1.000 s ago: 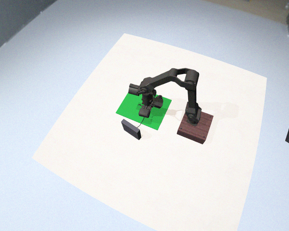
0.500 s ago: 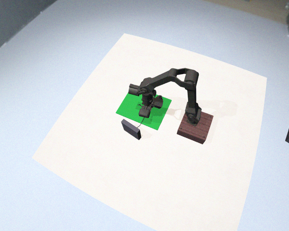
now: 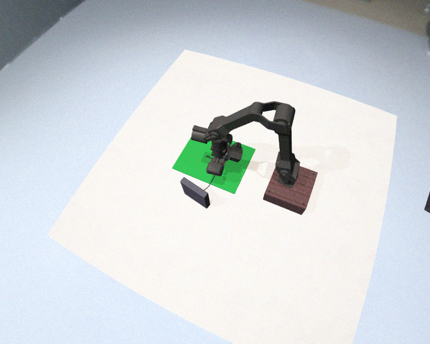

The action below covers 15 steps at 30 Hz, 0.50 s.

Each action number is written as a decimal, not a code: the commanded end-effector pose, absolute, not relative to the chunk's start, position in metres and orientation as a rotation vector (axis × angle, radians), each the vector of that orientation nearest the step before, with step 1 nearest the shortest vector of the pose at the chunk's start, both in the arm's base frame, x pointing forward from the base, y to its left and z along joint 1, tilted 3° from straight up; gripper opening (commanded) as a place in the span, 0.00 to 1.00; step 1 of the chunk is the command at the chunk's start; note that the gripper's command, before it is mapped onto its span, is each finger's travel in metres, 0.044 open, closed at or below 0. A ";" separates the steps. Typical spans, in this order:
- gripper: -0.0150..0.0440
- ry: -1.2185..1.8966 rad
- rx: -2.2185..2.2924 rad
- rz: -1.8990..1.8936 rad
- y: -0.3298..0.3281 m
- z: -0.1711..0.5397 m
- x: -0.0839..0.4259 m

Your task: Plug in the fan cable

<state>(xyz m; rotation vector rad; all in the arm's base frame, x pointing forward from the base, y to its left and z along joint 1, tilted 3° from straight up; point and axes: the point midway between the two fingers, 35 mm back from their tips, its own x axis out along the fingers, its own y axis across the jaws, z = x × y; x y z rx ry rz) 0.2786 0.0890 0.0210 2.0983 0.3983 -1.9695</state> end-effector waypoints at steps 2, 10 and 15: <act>0.25 0.398 2.094 -1.965 0.089 0.019 0.279; 0.25 0.398 2.094 -1.965 0.089 0.018 0.279; 0.25 0.397 2.095 -1.965 0.089 0.015 0.279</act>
